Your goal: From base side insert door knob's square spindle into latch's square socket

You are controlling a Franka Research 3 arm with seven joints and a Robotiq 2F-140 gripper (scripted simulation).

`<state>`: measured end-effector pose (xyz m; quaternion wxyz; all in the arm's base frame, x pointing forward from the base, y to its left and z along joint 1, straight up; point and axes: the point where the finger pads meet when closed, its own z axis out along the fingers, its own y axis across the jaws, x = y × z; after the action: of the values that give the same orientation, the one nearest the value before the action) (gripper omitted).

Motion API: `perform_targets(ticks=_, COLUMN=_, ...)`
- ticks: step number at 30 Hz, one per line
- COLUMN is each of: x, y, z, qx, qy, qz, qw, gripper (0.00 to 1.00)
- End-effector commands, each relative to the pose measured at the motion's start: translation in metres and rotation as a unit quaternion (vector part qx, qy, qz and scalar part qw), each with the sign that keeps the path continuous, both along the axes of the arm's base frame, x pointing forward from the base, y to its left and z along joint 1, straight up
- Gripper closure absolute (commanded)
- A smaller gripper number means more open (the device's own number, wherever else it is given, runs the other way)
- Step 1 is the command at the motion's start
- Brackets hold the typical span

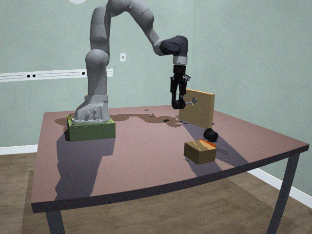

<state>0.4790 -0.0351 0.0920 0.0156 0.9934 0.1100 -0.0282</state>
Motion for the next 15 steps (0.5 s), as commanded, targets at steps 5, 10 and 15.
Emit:
perform_targets(ticks=5, x=0.012, y=0.019, z=0.008, qx=-0.022, qy=0.0, qz=-0.018, qw=1.0, gripper=0.58)
perform_targets(ticks=10, x=0.014, y=0.021, z=0.008, qx=-0.022, qy=0.0, qz=-0.018, qw=1.0, gripper=0.58)
perform_targets(ticks=15, x=0.014, y=0.021, z=0.008, qx=-0.022, qy=0.0, qz=-0.018, qw=1.0, gripper=0.58)
